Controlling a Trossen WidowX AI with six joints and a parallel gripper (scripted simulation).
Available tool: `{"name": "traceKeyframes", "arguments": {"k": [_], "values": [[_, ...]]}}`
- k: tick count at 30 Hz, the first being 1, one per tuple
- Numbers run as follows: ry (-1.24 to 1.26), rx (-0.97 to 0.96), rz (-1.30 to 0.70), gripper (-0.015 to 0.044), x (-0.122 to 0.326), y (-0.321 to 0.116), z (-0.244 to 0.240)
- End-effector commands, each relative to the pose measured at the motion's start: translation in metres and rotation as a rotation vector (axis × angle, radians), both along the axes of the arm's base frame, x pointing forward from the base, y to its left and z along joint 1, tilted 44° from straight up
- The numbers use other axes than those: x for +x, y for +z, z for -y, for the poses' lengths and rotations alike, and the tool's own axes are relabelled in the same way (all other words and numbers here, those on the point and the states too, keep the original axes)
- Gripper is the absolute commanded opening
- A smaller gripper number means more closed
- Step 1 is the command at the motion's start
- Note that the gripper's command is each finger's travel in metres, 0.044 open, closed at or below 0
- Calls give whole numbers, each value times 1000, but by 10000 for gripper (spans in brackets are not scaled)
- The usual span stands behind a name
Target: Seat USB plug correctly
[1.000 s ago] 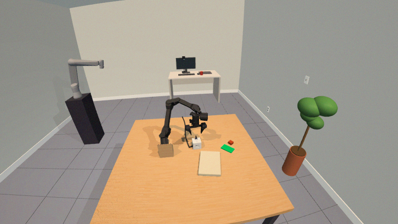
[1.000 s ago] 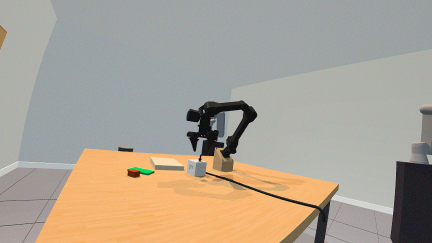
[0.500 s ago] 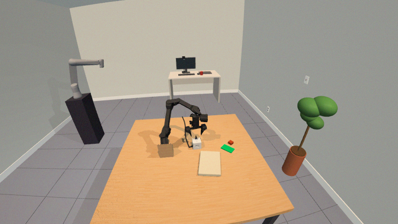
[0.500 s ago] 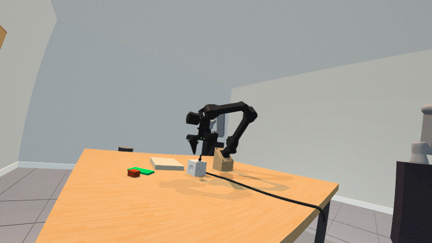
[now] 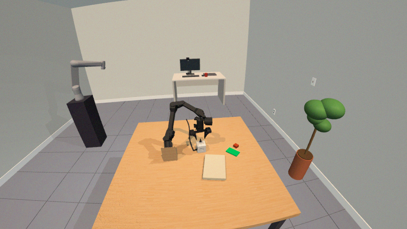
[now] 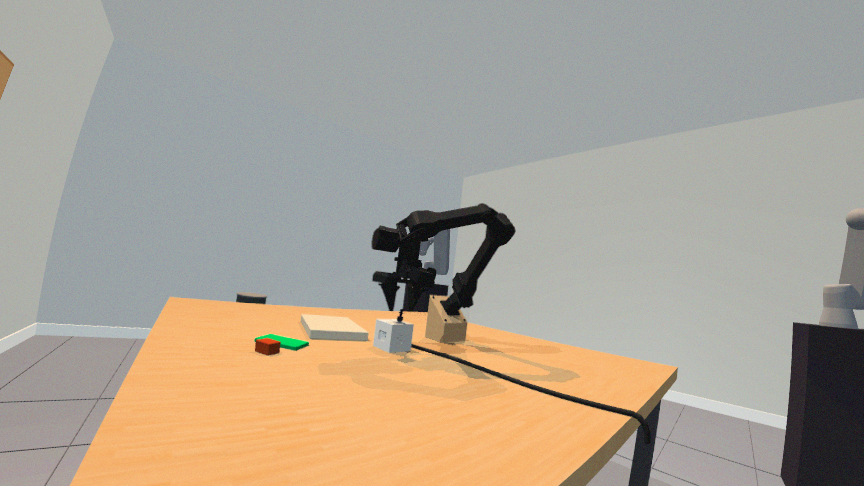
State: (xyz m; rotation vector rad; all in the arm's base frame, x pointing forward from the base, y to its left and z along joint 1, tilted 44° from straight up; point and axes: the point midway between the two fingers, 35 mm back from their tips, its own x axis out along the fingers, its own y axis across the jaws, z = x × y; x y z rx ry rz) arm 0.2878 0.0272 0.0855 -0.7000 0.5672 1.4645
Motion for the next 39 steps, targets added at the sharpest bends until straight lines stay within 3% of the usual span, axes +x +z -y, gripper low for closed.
{"name": "traceKeyframes", "arguments": {"k": [1,10,13,39], "values": [[0,0,0,256,0,0,0],[0,0,0,20,0,0,0],[0,0,0,0,0,0,0],[0,0,-1,0,0,4,5]]}}
